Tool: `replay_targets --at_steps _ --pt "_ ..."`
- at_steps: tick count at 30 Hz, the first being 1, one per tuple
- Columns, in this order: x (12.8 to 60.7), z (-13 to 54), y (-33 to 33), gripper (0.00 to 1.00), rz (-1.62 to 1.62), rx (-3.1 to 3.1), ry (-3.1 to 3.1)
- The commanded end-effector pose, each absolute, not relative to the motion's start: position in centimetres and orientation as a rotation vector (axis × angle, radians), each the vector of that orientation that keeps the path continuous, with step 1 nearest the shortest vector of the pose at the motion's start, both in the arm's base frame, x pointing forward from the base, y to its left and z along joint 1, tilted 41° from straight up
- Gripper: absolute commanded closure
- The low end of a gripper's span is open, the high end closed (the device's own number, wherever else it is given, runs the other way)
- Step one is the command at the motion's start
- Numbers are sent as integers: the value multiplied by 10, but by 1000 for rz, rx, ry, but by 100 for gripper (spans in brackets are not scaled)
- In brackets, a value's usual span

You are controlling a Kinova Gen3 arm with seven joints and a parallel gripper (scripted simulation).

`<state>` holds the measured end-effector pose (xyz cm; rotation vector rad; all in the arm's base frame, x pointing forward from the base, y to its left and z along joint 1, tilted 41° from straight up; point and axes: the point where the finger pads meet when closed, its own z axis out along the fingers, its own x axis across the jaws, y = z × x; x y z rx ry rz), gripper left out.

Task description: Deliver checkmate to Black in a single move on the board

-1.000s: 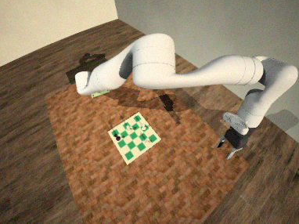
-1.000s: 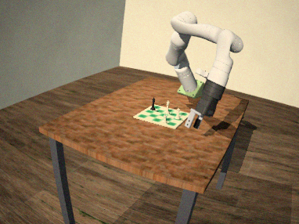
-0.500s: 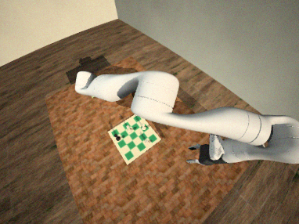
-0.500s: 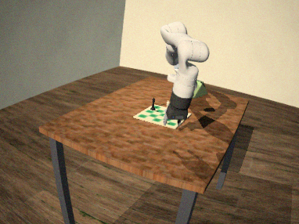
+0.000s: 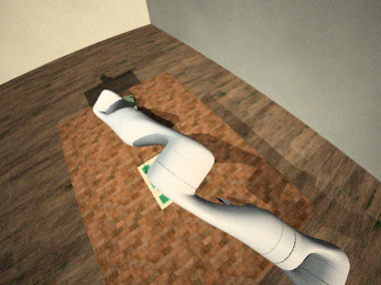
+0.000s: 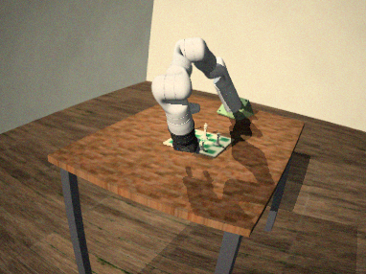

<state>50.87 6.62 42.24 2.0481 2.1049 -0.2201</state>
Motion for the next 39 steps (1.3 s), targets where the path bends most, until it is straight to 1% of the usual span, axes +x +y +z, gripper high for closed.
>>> replay_targets --at_steps 1,11,39 --pt "504 414 38 0 -238 2187 2054" --pt "495 403 15 0 -219 2363 2003" --pt "495 403 13 0 -215 2375 1999"
